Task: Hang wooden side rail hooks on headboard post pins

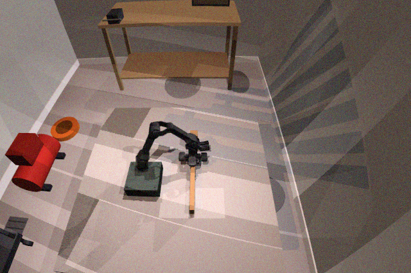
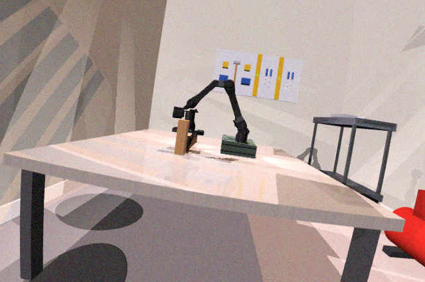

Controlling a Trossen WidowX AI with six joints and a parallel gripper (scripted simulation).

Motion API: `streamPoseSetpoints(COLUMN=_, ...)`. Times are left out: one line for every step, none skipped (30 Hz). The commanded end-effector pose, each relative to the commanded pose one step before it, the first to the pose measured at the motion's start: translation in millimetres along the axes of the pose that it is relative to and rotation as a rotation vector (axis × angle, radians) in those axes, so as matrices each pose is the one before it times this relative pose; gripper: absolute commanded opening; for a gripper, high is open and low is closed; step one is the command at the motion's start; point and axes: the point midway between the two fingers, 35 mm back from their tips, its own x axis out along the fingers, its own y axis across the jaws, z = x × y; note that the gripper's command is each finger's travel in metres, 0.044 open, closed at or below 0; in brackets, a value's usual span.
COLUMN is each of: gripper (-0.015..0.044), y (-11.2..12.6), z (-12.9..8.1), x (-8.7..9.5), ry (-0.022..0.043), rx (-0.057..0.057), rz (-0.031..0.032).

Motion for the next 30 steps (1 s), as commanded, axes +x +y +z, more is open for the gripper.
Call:
streamPoseSetpoints(gripper=0.0, y=5.13, z=-0.42, x=-8.29, ry=0.00027, rx=0.0058, rz=0.02327)
streamPoseSetpoints(gripper=0.0, y=0.0, z=0.0, x=-0.17, ry=0.0, rx=0.0, rz=0.0)
streamPoseSetpoints(gripper=0.0, y=0.0, z=0.0, x=-0.17, ry=0.0, rx=0.0, rz=0.0)
streamPoseSetpoints(gripper=0.0, y=0.0, z=0.0, x=-0.17, ry=0.0, rx=0.0, rz=0.0)
streamPoseSetpoints(gripper=0.0, y=0.0, z=0.0, x=-0.17, ry=0.0, rx=0.0, rz=0.0)
streamPoseSetpoints(gripper=0.0, y=0.0, z=0.0, x=-0.17, ry=0.0, rx=0.0, rz=0.0)
streamPoseSetpoints(gripper=0.0, y=0.0, z=0.0, x=-0.17, ry=0.0, rx=0.0, rz=0.0)
streamPoseSetpoints(gripper=0.0, y=0.0, z=0.0, x=-0.17, ry=0.0, rx=0.0, rz=0.0)
streamPoseSetpoints(gripper=0.0, y=0.0, z=0.0, x=-0.17, ry=0.0, rx=0.0, rz=0.0)
streamPoseSetpoints(gripper=0.0, y=0.0, z=0.0, x=-0.17, ry=0.0, rx=0.0, rz=0.0)
streamPoseSetpoints(gripper=0.0, y=0.0, z=0.0, x=-0.17, ry=0.0, rx=0.0, rz=0.0)
streamPoseSetpoints(gripper=0.0, y=0.0, z=0.0, x=-0.17, ry=0.0, rx=0.0, rz=0.0)
streamPoseSetpoints(gripper=0.0, y=0.0, z=0.0, x=-0.17, ry=0.0, rx=0.0, rz=0.0)
streamPoseSetpoints(gripper=0.0, y=0.0, z=0.0, x=-0.17, ry=0.0, rx=0.0, rz=0.0)
streamPoseSetpoints(gripper=0.0, y=0.0, z=0.0, x=-0.17, ry=0.0, rx=0.0, rz=0.0)
streamPoseSetpoints(gripper=0.0, y=0.0, z=0.0, x=-0.17, ry=0.0, rx=0.0, rz=0.0)
streamPoseSetpoints(gripper=0.0, y=0.0, z=0.0, x=-0.17, ry=0.0, rx=0.0, rz=0.0)
streamPoseSetpoints(gripper=0.0, y=0.0, z=0.0, x=-0.17, ry=0.0, rx=0.0, rz=0.0)
streamPoseSetpoints(gripper=0.0, y=0.0, z=0.0, x=-0.17, ry=0.0, rx=0.0, rz=0.0)
streamPoseSetpoints(gripper=0.0, y=0.0, z=0.0, x=-0.17, ry=0.0, rx=0.0, rz=0.0)
streamPoseSetpoints(gripper=0.0, y=0.0, z=0.0, x=-0.17, ry=0.0, rx=0.0, rz=0.0)
streamPoseSetpoints(gripper=0.0, y=0.0, z=0.0, x=-0.17, ry=0.0, rx=0.0, rz=0.0)
streamPoseSetpoints(gripper=0.0, y=0.0, z=0.0, x=-0.17, ry=0.0, rx=0.0, rz=0.0)
streamPoseSetpoints(gripper=0.0, y=0.0, z=0.0, x=-0.17, ry=0.0, rx=0.0, rz=0.0)
streamPoseSetpoints(gripper=0.0, y=0.0, z=0.0, x=-0.17, ry=0.0, rx=0.0, rz=0.0)
streamPoseSetpoints(gripper=0.0, y=0.0, z=0.0, x=-0.17, ry=0.0, rx=0.0, rz=0.0)
streamPoseSetpoints(gripper=0.0, y=0.0, z=0.0, x=-0.17, ry=0.0, rx=0.0, rz=0.0)
streamPoseSetpoints(gripper=0.0, y=0.0, z=0.0, x=-0.17, ry=0.0, rx=0.0, rz=0.0)
streamPoseSetpoints(gripper=0.0, y=0.0, z=0.0, x=-0.17, ry=0.0, rx=0.0, rz=0.0)
streamPoseSetpoints(gripper=0.0, y=0.0, z=0.0, x=-0.17, ry=0.0, rx=0.0, rz=0.0)
